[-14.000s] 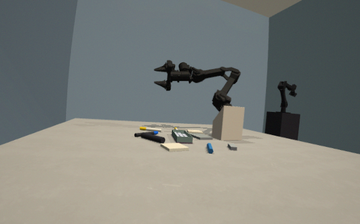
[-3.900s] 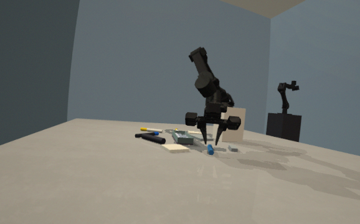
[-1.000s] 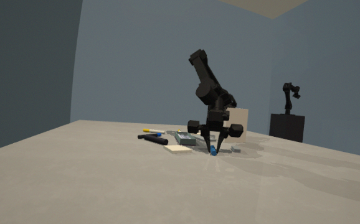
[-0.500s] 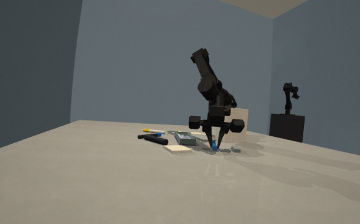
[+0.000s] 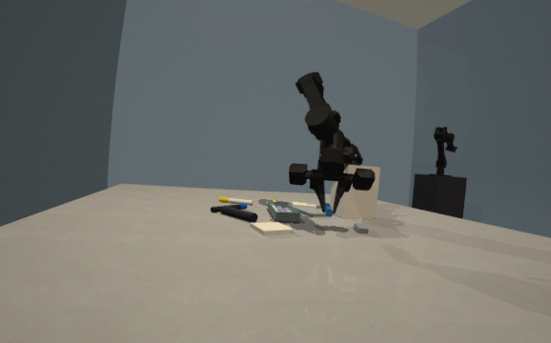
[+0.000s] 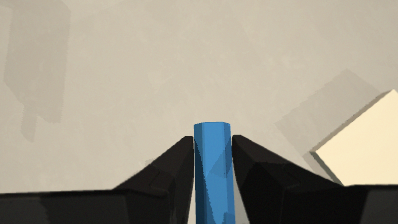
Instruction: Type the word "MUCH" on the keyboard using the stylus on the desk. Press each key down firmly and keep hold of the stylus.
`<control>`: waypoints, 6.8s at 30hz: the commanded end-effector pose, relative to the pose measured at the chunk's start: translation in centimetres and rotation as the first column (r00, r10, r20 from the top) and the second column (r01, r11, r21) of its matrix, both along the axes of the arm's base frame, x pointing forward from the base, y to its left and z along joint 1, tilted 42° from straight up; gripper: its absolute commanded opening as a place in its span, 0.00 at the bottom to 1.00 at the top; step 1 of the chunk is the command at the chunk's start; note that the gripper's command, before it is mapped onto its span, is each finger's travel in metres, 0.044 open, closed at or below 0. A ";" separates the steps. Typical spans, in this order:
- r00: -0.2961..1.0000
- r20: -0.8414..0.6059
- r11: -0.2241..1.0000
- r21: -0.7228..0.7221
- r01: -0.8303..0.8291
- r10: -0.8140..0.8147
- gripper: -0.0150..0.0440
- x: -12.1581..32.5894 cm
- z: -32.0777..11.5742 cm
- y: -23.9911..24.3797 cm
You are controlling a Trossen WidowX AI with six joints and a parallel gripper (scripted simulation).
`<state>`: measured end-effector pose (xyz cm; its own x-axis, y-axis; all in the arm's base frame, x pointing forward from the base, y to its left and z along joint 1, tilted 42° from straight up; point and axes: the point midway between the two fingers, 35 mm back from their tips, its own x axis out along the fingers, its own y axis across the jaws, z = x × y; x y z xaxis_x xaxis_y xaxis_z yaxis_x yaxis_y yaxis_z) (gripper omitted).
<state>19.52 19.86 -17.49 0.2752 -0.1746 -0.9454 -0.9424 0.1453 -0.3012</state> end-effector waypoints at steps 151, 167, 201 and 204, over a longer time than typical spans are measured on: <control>0.506 0.326 0.291 -0.527 0.799 -0.799 0.51 1.0 2.2 -0.4; 0.506 0.326 0.291 -0.527 0.799 -0.798 0.51 1.0 1.8 -0.7; 0.506 0.327 0.291 -0.527 0.799 -0.798 0.51 1.3 0.8 -1.6; 0.506 0.327 0.291 -0.526 0.799 -0.798 0.51 1.3 0.8 -1.6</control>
<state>20.80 18.54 -16.39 -0.3106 -0.7638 -0.5658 -0.4520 0.6423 -0.6189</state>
